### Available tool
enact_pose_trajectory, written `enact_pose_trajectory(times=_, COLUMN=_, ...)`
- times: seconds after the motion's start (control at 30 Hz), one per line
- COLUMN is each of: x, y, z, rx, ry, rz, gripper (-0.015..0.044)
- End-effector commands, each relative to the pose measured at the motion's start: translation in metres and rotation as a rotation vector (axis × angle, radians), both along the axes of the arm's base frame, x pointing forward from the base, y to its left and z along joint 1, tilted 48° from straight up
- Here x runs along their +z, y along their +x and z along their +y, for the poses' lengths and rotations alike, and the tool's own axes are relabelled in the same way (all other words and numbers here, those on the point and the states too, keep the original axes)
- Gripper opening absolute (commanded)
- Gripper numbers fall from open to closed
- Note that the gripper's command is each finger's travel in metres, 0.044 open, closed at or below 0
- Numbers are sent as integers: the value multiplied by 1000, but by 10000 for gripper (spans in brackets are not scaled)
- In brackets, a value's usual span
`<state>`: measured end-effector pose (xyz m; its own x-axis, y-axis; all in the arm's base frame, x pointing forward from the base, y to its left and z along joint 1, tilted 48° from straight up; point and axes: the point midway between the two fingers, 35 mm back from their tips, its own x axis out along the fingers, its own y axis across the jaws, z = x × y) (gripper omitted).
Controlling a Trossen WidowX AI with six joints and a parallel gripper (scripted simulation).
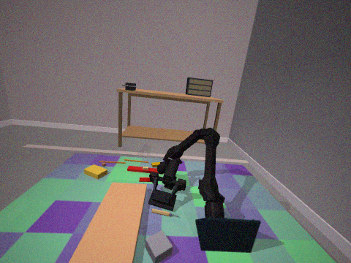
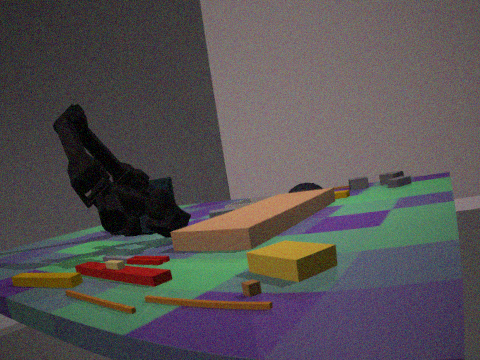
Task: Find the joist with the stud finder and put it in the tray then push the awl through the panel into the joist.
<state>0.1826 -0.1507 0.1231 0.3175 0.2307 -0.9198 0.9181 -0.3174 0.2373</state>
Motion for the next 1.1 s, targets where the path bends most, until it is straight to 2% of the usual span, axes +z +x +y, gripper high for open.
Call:
enact_pose_trajectory(times=0.0, x=0, y=-1, z=-4, rx=-7, ry=-12, rz=10, gripper=378)
enact_pose_trajectory(times=0.8, x=0, y=0, z=0, rx=-1, ry=0, rz=0, gripper=378)
enact_pose_trajectory(times=0.9, x=0, y=0, z=0, rx=-1, ry=0, rz=0, gripper=440)
enact_pose_trajectory(times=1.07, x=0, y=0, z=0, rx=-1, ry=0, rz=0, gripper=440)
